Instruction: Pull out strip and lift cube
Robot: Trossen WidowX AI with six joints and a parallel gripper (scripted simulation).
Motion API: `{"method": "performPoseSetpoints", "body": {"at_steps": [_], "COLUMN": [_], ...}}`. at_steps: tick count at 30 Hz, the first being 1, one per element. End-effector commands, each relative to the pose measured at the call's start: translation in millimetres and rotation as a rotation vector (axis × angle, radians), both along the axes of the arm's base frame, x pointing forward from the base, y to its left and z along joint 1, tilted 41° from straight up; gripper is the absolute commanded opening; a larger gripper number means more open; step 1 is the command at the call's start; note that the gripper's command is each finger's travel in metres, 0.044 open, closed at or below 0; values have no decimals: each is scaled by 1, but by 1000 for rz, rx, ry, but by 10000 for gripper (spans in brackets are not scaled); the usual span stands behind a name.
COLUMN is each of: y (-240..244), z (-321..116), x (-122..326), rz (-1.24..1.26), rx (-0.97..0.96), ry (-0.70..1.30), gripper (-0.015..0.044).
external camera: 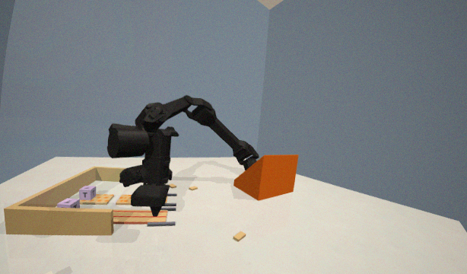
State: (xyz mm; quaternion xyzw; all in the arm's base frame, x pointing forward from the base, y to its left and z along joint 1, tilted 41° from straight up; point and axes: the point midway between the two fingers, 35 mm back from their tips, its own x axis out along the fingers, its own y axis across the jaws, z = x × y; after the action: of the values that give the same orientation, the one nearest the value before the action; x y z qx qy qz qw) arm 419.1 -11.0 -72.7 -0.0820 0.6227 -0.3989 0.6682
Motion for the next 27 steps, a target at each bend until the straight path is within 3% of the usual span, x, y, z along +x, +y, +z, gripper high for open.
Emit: {"method": "performPoseSetpoints", "body": {"at_steps": [1, 27], "y": [-2, -3], "z": [-1, -3], "x": [0, 0], "rz": [3, 3], "rx": [-6, -6], "ry": [1, 1], "gripper": [0, 0]}}
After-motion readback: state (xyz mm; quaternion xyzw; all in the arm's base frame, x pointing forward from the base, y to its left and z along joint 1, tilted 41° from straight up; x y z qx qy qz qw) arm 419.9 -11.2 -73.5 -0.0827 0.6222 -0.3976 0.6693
